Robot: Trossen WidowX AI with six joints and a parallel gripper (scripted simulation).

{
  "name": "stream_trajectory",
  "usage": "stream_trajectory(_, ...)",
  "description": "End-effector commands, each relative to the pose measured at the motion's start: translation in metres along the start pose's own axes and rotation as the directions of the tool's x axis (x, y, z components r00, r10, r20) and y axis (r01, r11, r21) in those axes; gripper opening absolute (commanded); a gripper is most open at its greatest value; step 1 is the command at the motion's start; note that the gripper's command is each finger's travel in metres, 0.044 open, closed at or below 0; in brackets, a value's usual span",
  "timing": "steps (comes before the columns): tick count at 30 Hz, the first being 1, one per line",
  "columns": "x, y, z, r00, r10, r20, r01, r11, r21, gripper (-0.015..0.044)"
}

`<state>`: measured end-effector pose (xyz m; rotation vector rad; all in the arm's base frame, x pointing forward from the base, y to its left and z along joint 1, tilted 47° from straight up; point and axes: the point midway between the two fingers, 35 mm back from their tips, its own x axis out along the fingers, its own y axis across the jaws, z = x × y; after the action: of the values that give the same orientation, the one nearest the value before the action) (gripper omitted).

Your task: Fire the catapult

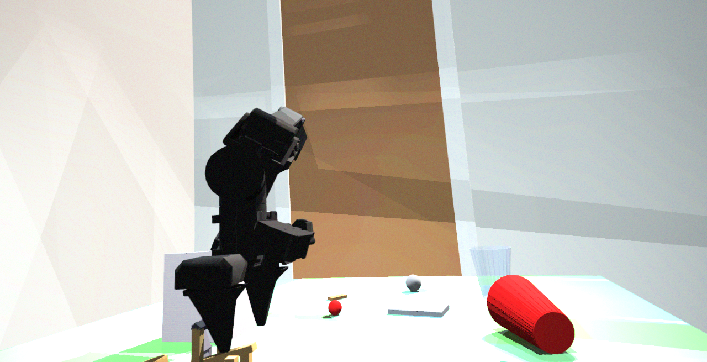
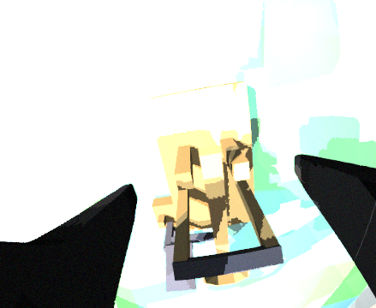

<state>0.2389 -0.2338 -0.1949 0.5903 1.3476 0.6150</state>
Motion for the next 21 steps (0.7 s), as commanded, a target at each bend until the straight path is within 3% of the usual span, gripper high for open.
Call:
stream_trajectory(1, 0.007, 0.000, 0.000, 1.000, 0.002, 0.003, -0.002, 1.000, 0.003, 0.0440)
stream_trajectory(21, 0.040, 0.000, 0.001, 1.000, 0.003, 0.004, -0.003, 1.000, 0.002, 0.0440)
